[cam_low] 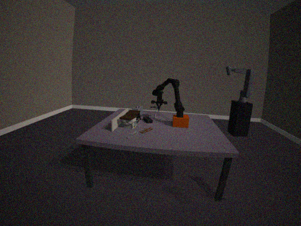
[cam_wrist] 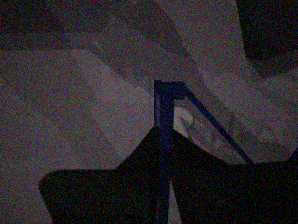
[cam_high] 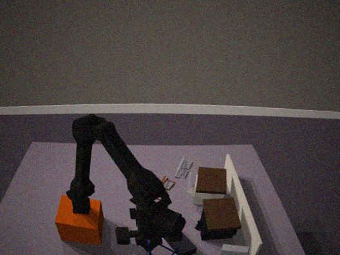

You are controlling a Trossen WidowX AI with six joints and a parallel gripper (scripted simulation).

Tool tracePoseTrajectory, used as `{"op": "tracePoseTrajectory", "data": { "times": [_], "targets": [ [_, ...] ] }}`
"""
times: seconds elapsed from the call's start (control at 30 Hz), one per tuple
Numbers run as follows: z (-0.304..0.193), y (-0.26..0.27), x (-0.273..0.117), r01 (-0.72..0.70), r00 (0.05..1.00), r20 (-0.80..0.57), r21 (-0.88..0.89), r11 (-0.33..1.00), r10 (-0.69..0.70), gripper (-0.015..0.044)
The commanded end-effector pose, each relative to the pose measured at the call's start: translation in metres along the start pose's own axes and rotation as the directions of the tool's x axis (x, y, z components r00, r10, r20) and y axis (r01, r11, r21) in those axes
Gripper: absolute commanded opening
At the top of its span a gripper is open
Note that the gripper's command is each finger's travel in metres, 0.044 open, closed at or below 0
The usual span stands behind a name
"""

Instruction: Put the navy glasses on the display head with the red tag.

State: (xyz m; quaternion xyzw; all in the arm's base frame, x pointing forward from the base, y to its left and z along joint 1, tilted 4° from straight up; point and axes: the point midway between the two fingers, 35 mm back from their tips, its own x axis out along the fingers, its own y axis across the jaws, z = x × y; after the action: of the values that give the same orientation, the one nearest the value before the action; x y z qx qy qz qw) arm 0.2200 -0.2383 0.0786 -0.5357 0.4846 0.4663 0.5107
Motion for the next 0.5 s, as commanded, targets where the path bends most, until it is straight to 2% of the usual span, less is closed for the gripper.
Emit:
{"op": "tracePoseTrajectory", "data": {
  "times": [0.0,0.23,0.47],
  "targets": [
    [0.0,0.002,0.017,-0.003,1.0,0.009,-0.004,1.0,0.003,0.0],
    [0.002,0.003,0.056,-0.003,1.0,0.009,-0.004,1.0,0.003,0.0],
    [0.002,0.003,0.057,-0.003,1.0,0.009,-0.004,1.0,0.003,0.0]
  ]
}}
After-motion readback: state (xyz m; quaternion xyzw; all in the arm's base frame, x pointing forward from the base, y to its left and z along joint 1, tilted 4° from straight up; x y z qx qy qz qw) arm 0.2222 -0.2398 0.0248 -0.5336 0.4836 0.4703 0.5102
